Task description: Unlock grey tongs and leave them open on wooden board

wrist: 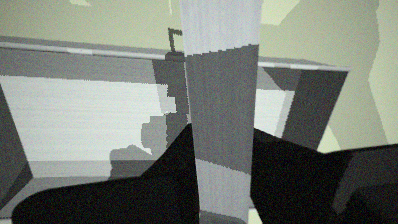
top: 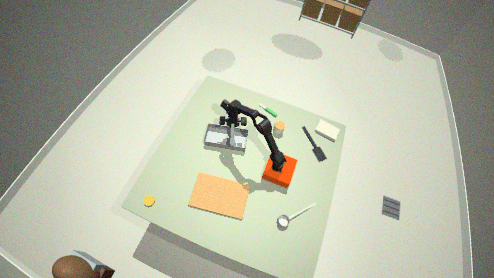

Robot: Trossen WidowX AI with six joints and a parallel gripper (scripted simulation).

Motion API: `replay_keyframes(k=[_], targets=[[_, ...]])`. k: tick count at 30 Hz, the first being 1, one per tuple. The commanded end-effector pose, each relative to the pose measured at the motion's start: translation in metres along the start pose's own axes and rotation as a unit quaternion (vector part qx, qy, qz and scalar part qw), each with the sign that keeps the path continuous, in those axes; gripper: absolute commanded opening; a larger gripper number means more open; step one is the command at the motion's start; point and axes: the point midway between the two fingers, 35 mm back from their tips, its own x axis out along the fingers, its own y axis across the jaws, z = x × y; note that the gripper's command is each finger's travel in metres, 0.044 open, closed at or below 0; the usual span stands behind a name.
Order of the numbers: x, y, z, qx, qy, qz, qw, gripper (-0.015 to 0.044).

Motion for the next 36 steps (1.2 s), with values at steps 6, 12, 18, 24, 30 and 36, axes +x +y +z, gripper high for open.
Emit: replay_keyframes(k=[6, 12, 18, 24, 30, 36], targets=[[-0.001, 0.019, -0.022, -0.037, 0.001, 0.001, 0.999, -0.015], [-0.003, 0.046, -0.057, -0.09, 0.001, 0.003, 0.996, -0.015], [-0.004, 0.069, -0.096, -0.148, 0.002, 0.003, 0.989, -0.015], [-0.006, 0.088, -0.137, -0.207, 0.003, 0.004, 0.978, -0.015], [-0.008, 0.103, -0.18, -0.265, 0.005, 0.005, 0.964, -0.015], [-0.01, 0.113, -0.221, -0.319, 0.006, 0.006, 0.948, -0.015]])
